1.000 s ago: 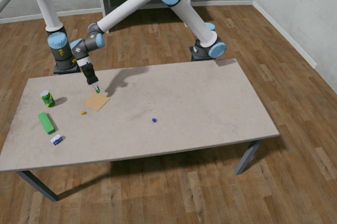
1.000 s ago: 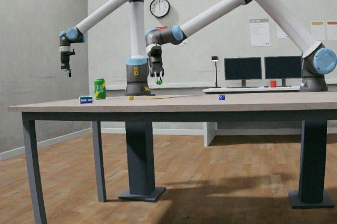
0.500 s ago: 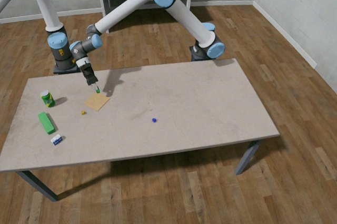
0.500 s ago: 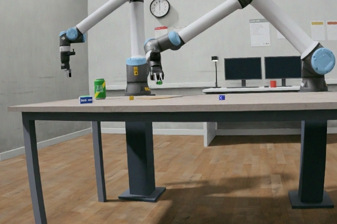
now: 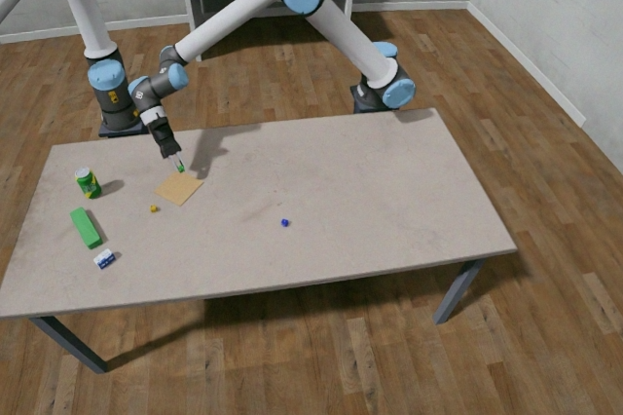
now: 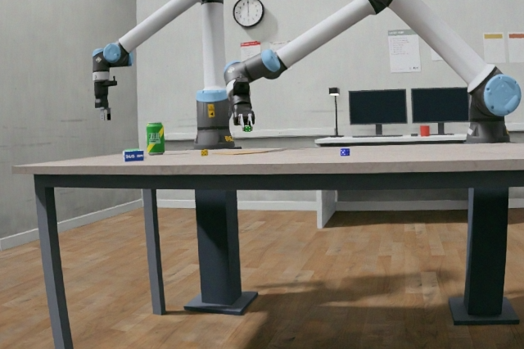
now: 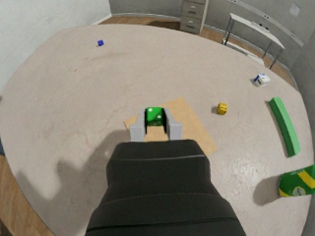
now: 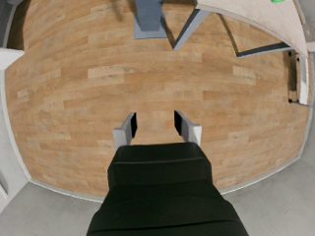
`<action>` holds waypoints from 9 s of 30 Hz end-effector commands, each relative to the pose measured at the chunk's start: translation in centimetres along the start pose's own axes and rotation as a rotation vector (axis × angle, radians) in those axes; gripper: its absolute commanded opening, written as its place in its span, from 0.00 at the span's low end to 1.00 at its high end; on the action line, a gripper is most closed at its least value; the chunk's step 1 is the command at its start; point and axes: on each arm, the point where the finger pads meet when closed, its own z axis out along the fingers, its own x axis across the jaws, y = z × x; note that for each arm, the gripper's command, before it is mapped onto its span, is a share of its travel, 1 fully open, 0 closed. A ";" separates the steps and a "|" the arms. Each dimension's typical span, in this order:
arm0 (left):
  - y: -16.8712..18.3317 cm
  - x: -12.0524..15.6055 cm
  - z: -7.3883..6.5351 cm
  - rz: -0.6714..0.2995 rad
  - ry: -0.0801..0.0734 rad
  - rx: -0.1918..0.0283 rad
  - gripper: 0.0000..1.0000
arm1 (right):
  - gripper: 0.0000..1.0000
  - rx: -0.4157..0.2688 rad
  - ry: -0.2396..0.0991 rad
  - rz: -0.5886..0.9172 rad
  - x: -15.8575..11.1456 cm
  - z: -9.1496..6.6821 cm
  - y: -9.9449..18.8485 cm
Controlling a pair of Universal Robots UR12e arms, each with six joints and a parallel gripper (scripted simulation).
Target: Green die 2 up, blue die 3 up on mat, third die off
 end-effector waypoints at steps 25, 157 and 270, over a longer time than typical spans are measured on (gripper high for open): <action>1.0 0.1 1.0 -0.002 0.002 -0.001 0.40 | 1.00 -0.002 0.000 0.000 0.0 -0.1 0.1; 4.7 0.1 4.7 -0.002 0.002 -0.001 0.52 | 1.00 -0.002 0.000 0.000 0.0 -0.1 0.1; -1.0 0.1 0.1 -0.001 0.002 -0.524 1.00 | 1.00 -0.002 0.000 0.000 0.0 -0.1 0.1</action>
